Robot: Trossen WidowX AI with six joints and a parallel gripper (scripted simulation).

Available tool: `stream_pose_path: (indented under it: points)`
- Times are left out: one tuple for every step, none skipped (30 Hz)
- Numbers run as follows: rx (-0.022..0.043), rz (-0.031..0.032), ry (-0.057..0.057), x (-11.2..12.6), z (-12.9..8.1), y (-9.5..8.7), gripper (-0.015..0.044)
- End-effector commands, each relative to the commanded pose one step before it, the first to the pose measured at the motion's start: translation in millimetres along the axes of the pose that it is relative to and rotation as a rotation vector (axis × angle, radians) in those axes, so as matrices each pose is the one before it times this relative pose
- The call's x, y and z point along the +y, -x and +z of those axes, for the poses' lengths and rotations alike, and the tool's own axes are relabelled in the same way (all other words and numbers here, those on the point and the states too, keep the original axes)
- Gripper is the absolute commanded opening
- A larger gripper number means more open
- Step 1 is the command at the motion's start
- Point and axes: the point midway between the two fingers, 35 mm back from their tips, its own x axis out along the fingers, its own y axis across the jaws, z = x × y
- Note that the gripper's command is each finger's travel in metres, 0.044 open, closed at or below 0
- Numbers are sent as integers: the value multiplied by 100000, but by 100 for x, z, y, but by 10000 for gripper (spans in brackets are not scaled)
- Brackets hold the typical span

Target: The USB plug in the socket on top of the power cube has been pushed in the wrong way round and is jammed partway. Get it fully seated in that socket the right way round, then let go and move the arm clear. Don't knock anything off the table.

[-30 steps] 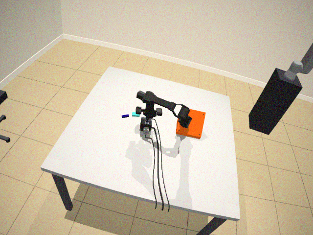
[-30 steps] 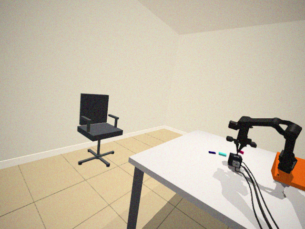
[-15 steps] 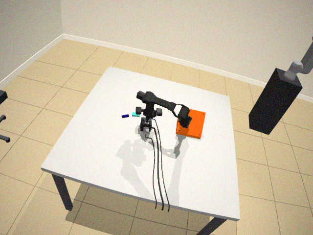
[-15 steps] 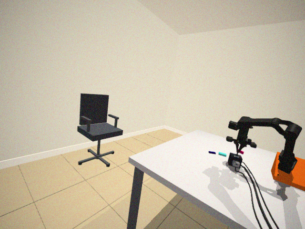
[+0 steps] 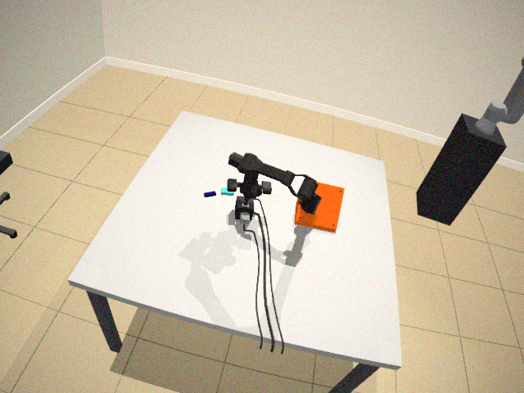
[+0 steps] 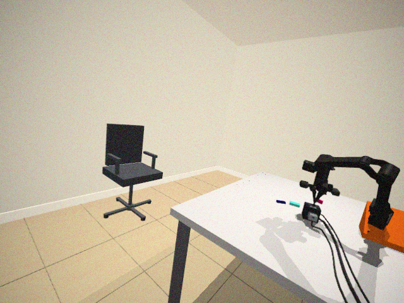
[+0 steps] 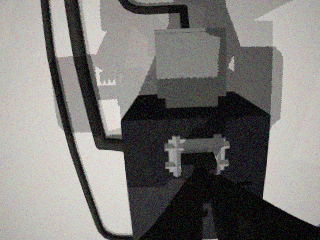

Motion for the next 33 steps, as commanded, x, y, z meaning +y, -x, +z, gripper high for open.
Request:
stream_pose_path:
  points:
    - [-308, -265, -248, -48, 50, -72, 0]
    - [0, 0, 0, 0, 0, -12, 0]
    - [0, 0, 0, 0, 0, -12, 0]
    - [0, 0, 0, 0, 0, -12, 0]
    - [0, 0, 0, 0, 0, -12, 0]
    - [0, 0, 0, 0, 0, -12, 0]
    - [0, 0, 0, 0, 0, -12, 0]
    - [0, 0, 0, 0, 0, -12, 0]
    - [0, 0, 0, 0, 0, -12, 0]
    - [0, 0, 0, 0, 0, -12, 0]
    - [0, 0, 0, 0, 0, -12, 0]
    - [0, 0, 0, 0, 0, -12, 0]
    - [0, 0, 0, 0, 0, -12, 0]
    - [0, 0, 0, 0, 0, -12, 0]
    - [0, 0, 0, 0, 0, -12, 0]
    - [0, 0, 0, 0, 0, -12, 0]
    - [0, 0, 0, 0, 0, -12, 0]
    - [0, 0, 0, 0, 0, -12, 0]
    - [0, 0, 0, 0, 0, -12, 0]
    - [0, 0, 0, 0, 0, -12, 0]
    - [0, 0, 0, 0, 0, -12, 0]
    - [0, 0, 0, 0, 0, -12, 0]
    - [0, 0, 0, 0, 0, -12, 0]
    - [0, 0, 0, 0, 0, -12, 0]
    - [0, 0, 0, 0, 0, -12, 0]
    - [0, 0, 0, 0, 0, -12, 0]
    - [0, 0, 0, 0, 0, -12, 0]
    - [0, 0, 0, 0, 0, -12, 0]
    - [0, 0, 0, 0, 0, -12, 0]
    - [0, 0, 0, 0, 0, -12, 0]
    - [0, 0, 0, 0, 0, -12, 0]
    - [0, 0, 0, 0, 0, -12, 0]
    - [0, 0, 0, 0, 0, -12, 0]
